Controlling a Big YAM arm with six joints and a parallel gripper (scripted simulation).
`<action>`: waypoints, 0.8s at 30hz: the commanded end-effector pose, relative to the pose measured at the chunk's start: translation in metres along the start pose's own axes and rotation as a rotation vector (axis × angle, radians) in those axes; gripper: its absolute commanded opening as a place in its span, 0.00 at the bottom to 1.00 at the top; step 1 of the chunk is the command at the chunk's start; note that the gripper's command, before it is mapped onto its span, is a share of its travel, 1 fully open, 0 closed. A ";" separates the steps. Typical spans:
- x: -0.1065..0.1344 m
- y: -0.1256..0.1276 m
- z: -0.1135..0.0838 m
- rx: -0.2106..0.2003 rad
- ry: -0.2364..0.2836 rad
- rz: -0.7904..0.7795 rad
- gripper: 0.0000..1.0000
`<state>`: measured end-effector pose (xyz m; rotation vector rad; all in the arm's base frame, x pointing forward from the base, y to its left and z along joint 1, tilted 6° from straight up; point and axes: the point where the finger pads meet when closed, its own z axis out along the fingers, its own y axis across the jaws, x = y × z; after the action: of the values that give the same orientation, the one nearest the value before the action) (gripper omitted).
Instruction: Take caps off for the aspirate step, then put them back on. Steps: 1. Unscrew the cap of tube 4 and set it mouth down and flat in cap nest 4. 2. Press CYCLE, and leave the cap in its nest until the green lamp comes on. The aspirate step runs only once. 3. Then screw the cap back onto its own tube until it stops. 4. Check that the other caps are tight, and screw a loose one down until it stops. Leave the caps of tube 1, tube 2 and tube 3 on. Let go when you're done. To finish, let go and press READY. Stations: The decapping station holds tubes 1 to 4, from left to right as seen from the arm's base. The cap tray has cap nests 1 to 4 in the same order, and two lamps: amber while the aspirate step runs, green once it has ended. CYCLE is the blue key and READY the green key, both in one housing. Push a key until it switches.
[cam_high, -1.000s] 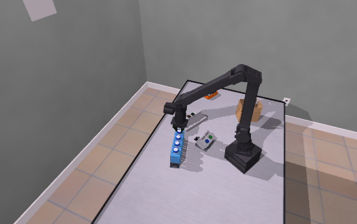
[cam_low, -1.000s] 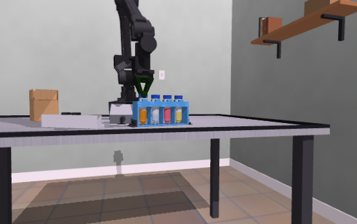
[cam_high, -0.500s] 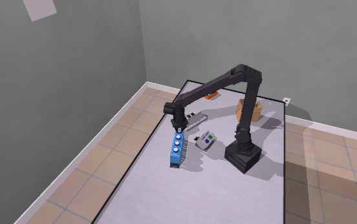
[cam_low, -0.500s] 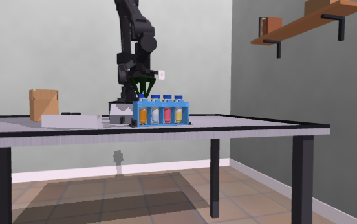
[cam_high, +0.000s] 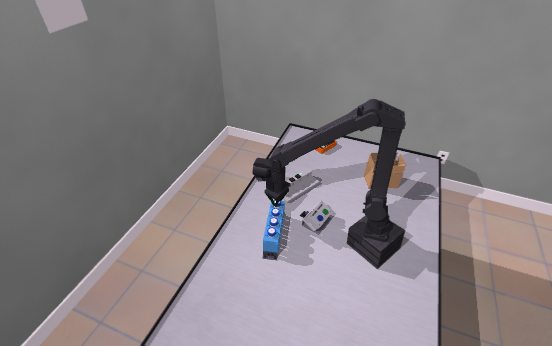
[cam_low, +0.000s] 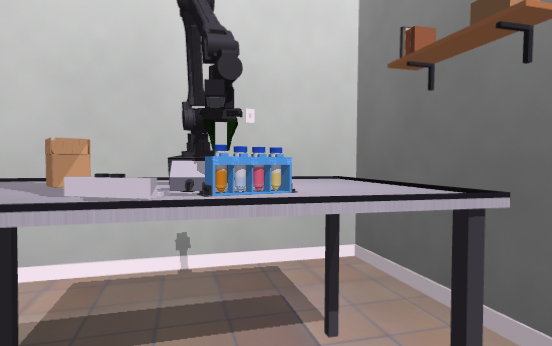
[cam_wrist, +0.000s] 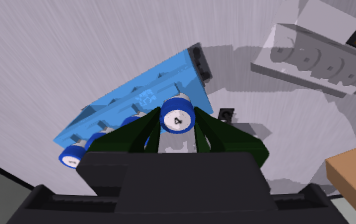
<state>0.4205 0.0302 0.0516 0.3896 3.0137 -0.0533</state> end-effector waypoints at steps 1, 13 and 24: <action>-0.006 -0.002 -0.002 0.004 0.002 -0.215 0.00; -0.007 -0.002 -0.003 0.005 0.000 -0.754 0.00; -0.008 -0.003 -0.004 0.007 -0.001 -1.211 0.00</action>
<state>0.4203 0.0313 0.0517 -1.0932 2.8638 -0.1164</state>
